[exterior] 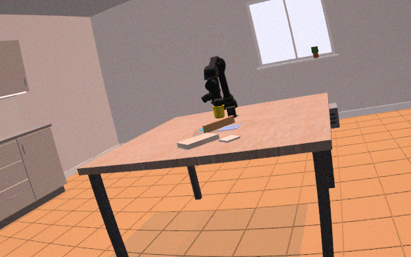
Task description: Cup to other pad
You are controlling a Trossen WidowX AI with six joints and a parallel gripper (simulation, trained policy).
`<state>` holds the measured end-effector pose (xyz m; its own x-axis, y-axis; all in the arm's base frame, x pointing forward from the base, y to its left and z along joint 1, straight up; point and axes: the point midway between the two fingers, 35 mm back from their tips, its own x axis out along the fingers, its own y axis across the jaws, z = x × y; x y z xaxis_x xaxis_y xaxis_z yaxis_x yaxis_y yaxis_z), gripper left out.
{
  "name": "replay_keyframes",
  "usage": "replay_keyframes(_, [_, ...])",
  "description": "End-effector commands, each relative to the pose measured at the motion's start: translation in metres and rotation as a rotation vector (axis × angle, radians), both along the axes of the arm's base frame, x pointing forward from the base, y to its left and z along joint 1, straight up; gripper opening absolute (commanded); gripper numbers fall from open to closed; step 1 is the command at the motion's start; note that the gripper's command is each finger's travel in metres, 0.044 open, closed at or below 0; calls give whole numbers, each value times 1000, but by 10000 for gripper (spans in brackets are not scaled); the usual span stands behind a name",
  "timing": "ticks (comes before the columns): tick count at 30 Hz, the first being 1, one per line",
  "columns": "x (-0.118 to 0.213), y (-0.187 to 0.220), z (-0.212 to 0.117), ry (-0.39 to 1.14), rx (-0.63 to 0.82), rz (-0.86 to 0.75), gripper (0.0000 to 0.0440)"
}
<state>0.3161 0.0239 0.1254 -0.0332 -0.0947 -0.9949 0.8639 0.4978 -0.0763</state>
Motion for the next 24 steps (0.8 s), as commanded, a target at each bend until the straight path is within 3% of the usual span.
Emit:
replay_keyframes(1, [-2, -5, 7, -21, 6, -24, 22])
replay_keyframes(24, [-14, -56, 6, -120, 6, -162, 5])
